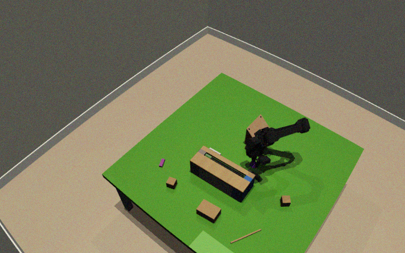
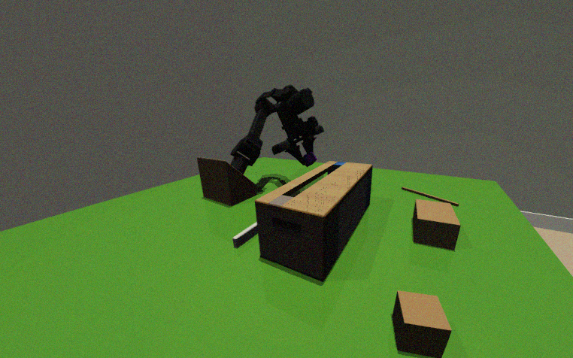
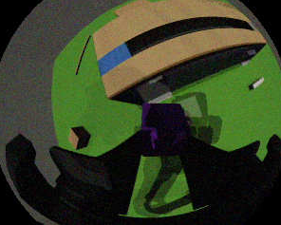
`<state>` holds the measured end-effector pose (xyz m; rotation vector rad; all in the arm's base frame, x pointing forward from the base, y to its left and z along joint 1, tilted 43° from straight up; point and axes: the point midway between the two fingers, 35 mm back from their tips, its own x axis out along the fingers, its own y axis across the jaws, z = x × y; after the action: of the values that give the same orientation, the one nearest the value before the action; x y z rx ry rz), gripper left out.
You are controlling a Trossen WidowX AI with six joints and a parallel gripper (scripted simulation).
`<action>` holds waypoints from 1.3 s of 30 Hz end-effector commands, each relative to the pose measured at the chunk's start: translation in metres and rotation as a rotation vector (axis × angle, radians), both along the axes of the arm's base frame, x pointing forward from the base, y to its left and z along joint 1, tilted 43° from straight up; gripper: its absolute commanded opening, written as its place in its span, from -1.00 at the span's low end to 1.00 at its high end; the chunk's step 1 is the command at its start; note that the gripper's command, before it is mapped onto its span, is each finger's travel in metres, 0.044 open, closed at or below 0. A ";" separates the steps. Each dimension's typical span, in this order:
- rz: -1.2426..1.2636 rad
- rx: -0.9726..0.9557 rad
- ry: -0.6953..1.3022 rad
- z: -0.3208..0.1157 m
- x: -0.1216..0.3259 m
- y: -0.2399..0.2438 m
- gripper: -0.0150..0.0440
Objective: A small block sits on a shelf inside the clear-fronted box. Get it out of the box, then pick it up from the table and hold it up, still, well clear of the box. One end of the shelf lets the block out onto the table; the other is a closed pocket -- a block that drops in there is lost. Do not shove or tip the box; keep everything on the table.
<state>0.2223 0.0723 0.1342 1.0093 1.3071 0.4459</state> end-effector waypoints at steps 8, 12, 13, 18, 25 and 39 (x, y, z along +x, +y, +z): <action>-0.270 0.150 0.358 0.010 -0.001 -0.005 -0.49; -0.360 0.200 0.482 0.012 -0.002 -0.006 -0.49; -0.382 0.212 0.513 0.013 -0.002 -0.007 -0.49; -0.492 0.274 0.669 0.016 -0.003 -0.009 -0.49; -0.644 0.362 0.890 0.021 -0.004 -0.011 -0.49; -0.937 0.537 1.338 0.032 -0.006 -0.017 -0.49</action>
<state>0.2159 0.0574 0.1608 2.2981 1.6077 -0.6814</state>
